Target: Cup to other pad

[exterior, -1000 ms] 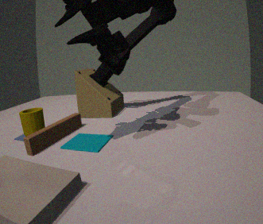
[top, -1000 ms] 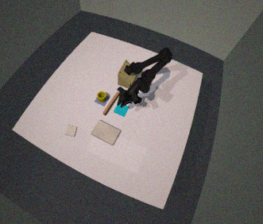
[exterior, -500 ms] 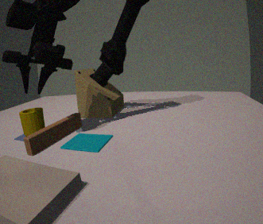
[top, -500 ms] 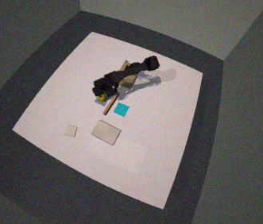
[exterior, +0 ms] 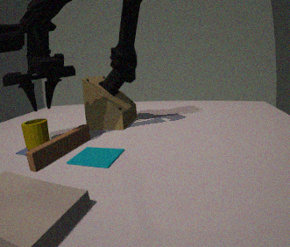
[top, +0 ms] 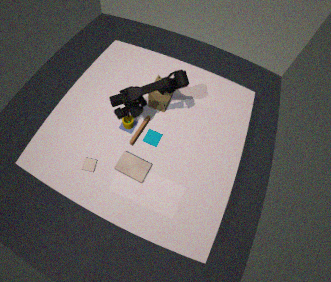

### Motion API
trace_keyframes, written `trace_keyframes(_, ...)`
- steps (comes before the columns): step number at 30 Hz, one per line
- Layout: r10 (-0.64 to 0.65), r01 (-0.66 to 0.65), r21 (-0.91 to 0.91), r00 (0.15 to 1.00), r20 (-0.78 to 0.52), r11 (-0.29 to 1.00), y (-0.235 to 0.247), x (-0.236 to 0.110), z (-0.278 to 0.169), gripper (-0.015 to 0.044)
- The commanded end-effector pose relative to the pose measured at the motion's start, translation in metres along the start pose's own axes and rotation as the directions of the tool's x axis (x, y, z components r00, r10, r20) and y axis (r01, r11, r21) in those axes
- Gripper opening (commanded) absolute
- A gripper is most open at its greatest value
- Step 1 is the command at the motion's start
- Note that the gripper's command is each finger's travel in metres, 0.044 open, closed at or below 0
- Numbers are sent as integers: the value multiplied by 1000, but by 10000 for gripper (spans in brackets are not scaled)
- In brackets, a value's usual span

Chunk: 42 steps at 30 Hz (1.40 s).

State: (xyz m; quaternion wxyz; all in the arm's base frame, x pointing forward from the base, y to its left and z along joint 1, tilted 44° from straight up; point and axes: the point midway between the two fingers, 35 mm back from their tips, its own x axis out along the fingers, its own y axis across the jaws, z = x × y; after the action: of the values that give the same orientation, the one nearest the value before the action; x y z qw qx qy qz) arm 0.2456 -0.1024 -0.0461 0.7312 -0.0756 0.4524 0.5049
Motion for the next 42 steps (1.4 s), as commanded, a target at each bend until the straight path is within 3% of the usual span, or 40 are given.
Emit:
trace_keyframes(1,7,-7,2,1000,5,1000,0,7,1,167)
trace_keyframes(42,8,-8,1,1000,8,1000,2,61,2,167)
